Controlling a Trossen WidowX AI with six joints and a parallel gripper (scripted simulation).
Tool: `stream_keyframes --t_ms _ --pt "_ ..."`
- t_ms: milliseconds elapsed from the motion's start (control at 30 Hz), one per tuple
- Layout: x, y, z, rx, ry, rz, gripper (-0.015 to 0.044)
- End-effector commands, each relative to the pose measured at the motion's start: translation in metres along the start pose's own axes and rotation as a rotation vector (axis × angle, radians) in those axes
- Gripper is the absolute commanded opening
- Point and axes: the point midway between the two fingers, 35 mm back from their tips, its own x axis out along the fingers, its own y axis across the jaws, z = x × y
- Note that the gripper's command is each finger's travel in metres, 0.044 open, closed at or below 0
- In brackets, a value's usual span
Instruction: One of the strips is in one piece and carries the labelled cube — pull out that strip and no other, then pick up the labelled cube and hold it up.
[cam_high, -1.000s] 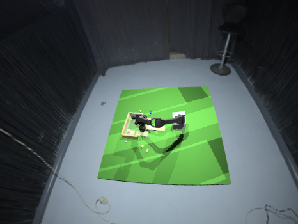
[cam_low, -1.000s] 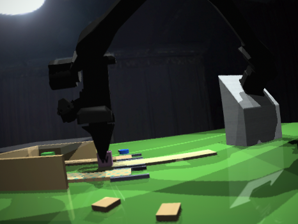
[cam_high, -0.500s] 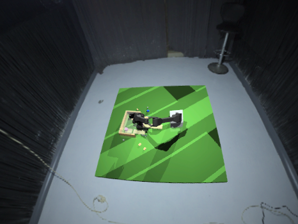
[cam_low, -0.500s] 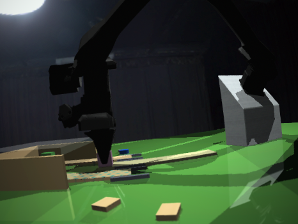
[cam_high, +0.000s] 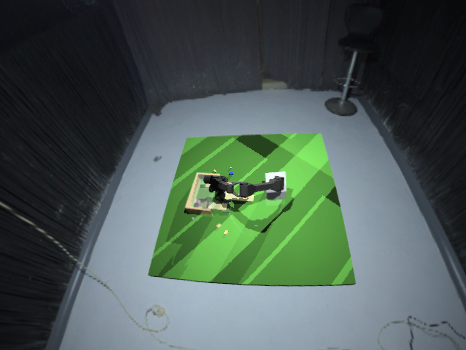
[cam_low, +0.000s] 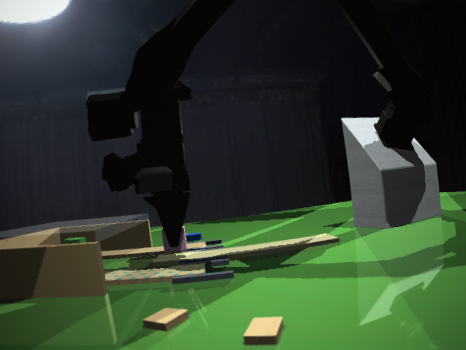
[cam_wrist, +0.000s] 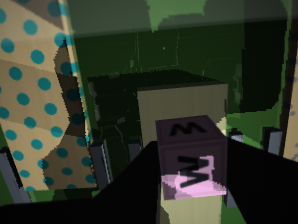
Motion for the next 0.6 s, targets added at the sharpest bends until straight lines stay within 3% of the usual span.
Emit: stream_keyframes --t_ms 0,567 --pt "-0.014 -0.003 -0.015 0.003 -0.004 -0.002 0.0000" --pt "-0.032 -0.010 -0.060 0.008 -0.003 0.001 0.0000"
